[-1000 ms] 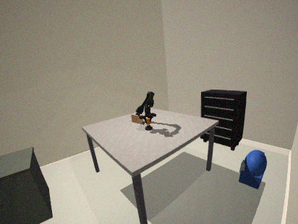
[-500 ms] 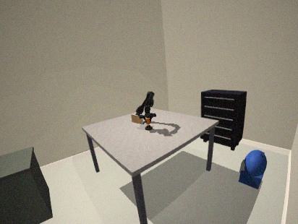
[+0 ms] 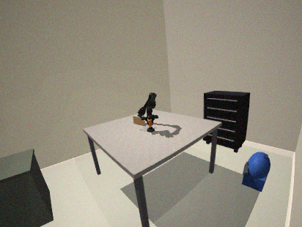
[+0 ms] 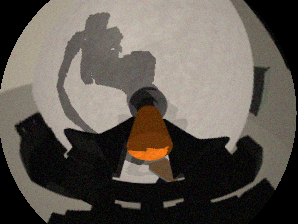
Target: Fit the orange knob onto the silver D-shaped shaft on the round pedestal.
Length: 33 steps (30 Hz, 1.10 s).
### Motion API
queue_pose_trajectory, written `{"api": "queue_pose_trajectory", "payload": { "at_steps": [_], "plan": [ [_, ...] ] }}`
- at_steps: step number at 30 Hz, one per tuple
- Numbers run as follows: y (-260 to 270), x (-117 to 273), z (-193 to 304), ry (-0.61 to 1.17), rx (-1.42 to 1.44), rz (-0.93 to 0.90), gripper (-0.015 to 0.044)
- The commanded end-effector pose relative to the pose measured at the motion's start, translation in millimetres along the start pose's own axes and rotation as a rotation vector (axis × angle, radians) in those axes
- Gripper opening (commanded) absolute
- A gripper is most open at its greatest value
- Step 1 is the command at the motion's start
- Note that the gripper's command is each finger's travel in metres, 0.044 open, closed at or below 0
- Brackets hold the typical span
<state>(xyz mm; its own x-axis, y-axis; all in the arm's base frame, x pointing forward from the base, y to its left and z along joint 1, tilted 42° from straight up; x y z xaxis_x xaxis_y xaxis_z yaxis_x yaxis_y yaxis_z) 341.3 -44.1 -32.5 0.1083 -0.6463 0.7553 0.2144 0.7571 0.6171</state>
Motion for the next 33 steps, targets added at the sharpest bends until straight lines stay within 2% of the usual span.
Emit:
{"api": "queue_pose_trajectory", "payload": {
  "at_steps": [1, 5, 11, 33],
  "plan": [
    [0.2, 3.0, -1.6, -0.002, -0.002, -0.001, 0.0],
    [0.4, 4.7, -2.1, -0.002, -0.027, -0.001, 0.0],
    [0.3, 6.0, -4.1, -0.002, -0.211, -0.001, 0.0],
    [-1.7, 3.5, -6.6, -0.002, -0.211, -0.001, 0.0]
  ]
}}
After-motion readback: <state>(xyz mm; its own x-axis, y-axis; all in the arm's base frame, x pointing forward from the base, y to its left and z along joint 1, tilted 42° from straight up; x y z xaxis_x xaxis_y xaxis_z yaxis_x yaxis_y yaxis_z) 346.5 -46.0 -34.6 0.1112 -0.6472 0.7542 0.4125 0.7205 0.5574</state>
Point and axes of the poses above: the point midway between the two fingers, 35 mm back from their tips, its own x axis back along the fingers, its own y axis across the jaws, z = x × y, the point moved 1 cm from there along x, back along the fingers, and after that the axes turned 15 degrees about x, right-handed, at the moved point
